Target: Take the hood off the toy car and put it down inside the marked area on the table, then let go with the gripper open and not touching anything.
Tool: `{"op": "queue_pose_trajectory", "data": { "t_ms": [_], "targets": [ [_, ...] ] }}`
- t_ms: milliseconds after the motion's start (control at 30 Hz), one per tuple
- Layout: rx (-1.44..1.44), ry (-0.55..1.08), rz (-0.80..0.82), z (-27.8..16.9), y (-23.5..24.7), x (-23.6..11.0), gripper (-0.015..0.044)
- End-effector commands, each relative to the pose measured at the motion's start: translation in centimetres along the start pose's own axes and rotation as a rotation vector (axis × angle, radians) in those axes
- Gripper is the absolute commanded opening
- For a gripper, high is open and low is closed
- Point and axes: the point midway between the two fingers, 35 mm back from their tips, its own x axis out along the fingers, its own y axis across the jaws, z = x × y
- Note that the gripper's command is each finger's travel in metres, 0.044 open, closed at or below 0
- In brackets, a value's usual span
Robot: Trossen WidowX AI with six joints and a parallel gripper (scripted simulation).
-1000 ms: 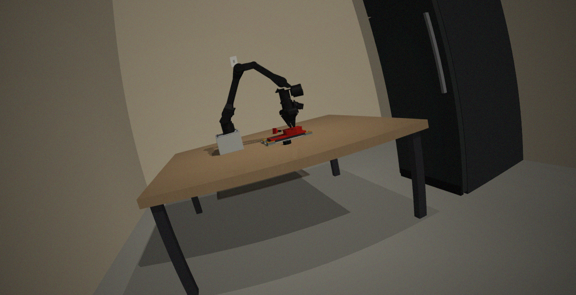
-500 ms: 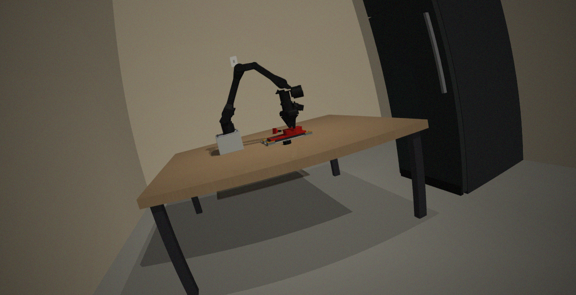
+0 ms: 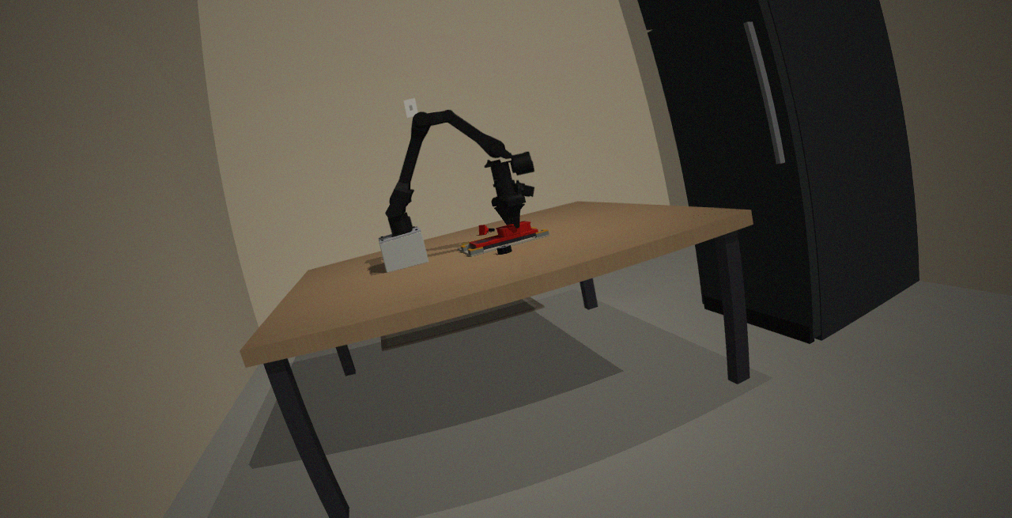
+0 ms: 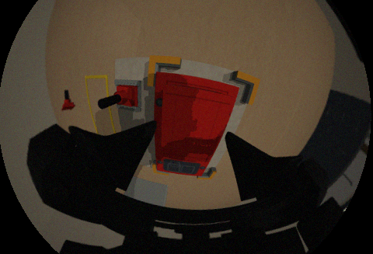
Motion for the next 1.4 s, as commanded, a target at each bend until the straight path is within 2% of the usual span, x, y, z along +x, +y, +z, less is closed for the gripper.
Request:
{"op": "queue_pose_trajectory", "data": {
  "t_ms": [0, 400, 500, 833, 1200, 1367],
  "targets": [
    [0.001, -0.002, 0.006, 0.0, 0.1, 0.2, 0.044],
    [0.001, -0.002, 0.006, 0.0, 0.1, 0.8, 0.044],
    [0.001, 0.0, 0.0, 0.0, 0.0, 0.6, 0.0361],
    [0.001, 0.0, 0.0, 0.0, 0.0, 0.6, 0.0295],
    [0.001, 0.0, 0.001, 0.0, 0.0, 0.1, 0.0006],
    [0.001, 0.0, 0.001, 0.0, 0.0, -0.2, 0.0]
  ]
}}
